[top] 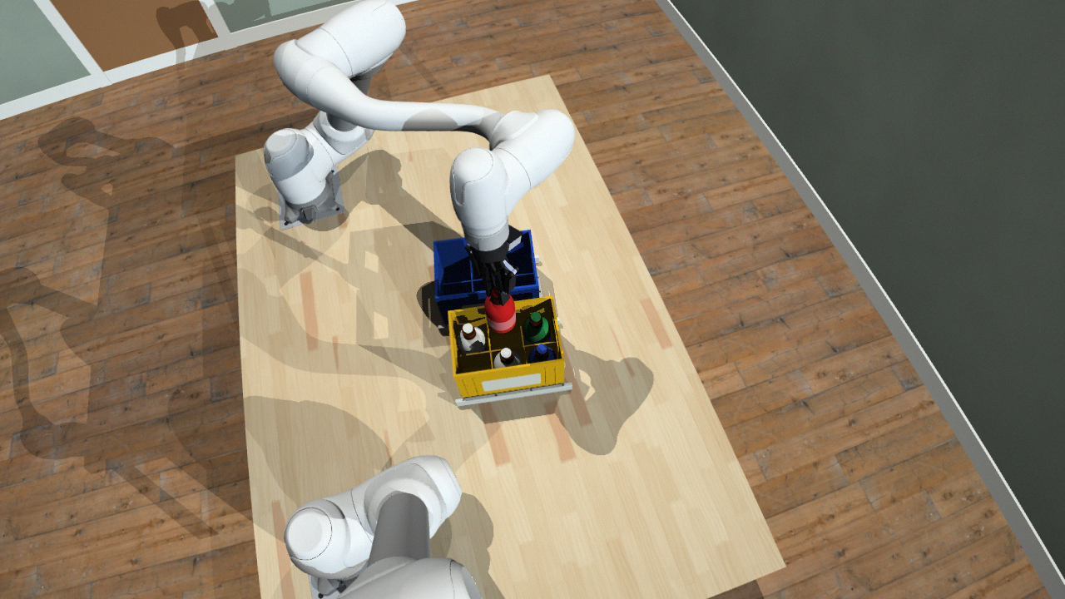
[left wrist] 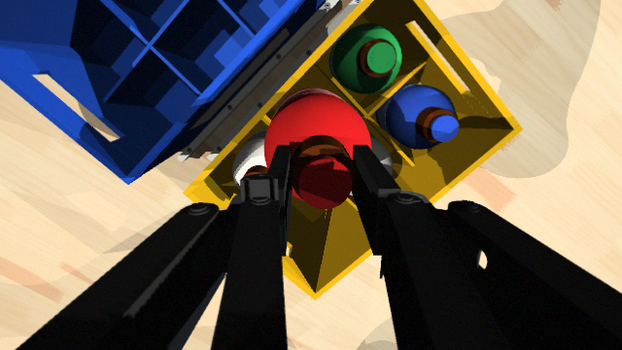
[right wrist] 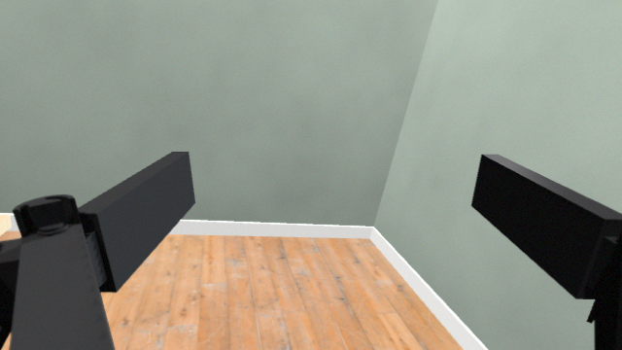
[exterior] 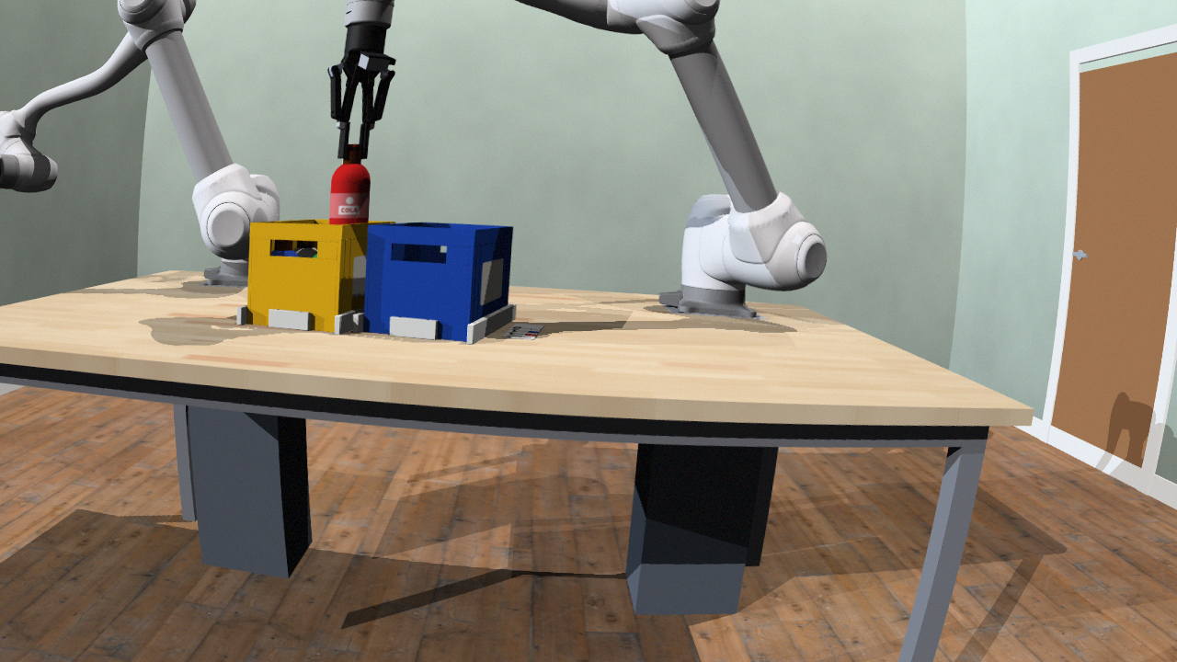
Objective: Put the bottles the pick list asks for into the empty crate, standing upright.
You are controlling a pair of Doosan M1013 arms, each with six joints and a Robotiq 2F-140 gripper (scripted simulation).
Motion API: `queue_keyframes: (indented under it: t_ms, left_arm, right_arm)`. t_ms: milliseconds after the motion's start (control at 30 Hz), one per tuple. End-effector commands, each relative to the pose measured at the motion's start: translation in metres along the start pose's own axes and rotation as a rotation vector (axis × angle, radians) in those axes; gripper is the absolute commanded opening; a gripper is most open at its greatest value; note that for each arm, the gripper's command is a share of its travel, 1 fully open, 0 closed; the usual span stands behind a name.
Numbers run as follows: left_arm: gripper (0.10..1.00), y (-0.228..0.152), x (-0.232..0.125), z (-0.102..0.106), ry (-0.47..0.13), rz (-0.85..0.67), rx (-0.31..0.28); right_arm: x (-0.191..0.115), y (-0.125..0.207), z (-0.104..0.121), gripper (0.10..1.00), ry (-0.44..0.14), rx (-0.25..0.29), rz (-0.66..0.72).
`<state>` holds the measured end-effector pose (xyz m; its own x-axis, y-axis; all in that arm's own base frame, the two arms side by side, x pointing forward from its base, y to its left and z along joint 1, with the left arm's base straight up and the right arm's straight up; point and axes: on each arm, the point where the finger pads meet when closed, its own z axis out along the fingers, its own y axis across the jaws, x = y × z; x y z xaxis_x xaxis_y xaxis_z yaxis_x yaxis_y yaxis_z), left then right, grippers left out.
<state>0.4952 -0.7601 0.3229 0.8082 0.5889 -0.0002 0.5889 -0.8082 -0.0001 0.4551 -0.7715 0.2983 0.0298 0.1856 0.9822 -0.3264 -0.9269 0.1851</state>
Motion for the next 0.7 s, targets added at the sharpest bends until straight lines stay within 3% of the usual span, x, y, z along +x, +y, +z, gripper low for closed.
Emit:
queue_keyframes:
  t_ms: [0, 667]
  left_arm:
    - [0.099, 0.0, 0.0, -0.008, 0.0, 0.0, -0.002]
    - [0.099, 0.0, 0.0, -0.028, 0.0, 0.0, -0.002]
  right_arm:
    - [0.001, 0.0, 0.0, 1.0, 0.001, 0.0, -0.002]
    - [0.001, 0.0, 0.0, 1.0, 0.001, 0.0, -0.002]
